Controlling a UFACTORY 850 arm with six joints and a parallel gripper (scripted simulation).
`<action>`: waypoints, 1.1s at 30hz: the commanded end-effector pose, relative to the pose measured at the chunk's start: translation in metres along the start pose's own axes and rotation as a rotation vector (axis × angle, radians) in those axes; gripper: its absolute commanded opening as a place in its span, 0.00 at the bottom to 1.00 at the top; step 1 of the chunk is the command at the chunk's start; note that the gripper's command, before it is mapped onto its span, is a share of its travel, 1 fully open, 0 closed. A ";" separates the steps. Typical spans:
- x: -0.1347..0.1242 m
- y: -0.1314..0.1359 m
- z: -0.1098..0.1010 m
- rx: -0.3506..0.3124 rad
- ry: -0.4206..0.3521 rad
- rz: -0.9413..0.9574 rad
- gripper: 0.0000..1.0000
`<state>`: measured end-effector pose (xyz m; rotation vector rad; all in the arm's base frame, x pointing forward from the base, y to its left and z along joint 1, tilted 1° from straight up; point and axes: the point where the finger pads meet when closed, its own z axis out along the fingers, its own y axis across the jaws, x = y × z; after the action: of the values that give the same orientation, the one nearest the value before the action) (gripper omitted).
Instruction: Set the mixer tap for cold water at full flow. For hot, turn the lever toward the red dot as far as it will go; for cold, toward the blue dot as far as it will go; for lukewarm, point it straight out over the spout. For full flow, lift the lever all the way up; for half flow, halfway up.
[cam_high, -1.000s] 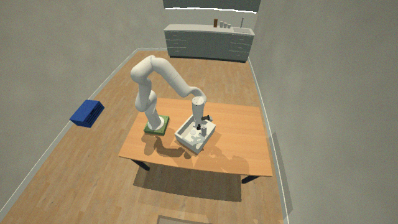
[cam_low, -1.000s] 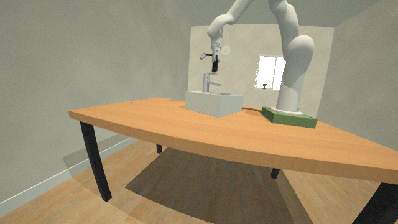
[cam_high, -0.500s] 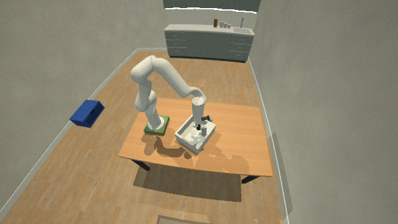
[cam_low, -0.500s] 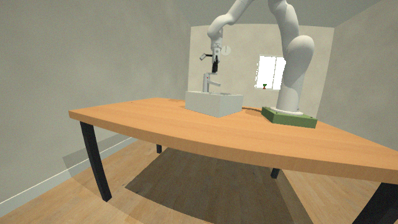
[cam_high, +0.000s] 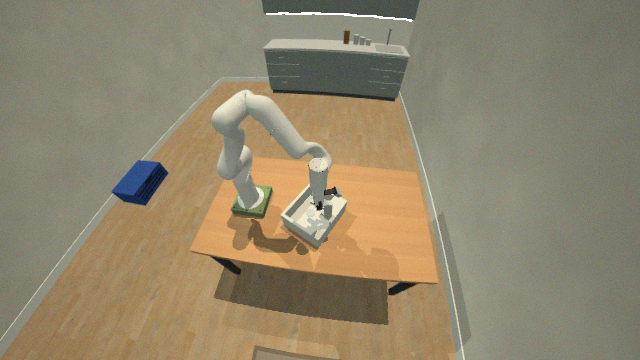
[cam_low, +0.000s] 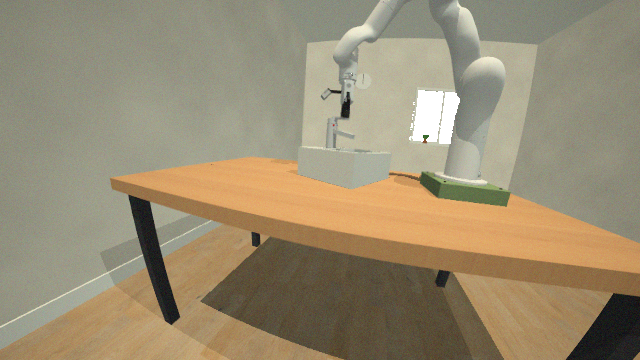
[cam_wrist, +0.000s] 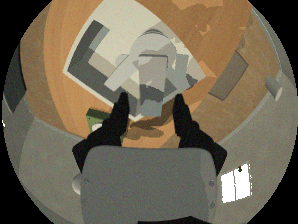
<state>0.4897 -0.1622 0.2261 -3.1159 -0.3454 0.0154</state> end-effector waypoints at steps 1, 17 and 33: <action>0.001 0.000 0.002 -0.001 0.002 0.000 0.65; 0.001 0.000 0.015 -0.001 0.002 0.000 0.65; 0.001 0.000 0.018 -0.001 0.002 0.000 0.65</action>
<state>0.4896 -0.1621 0.2072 -3.1160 -0.3454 0.0150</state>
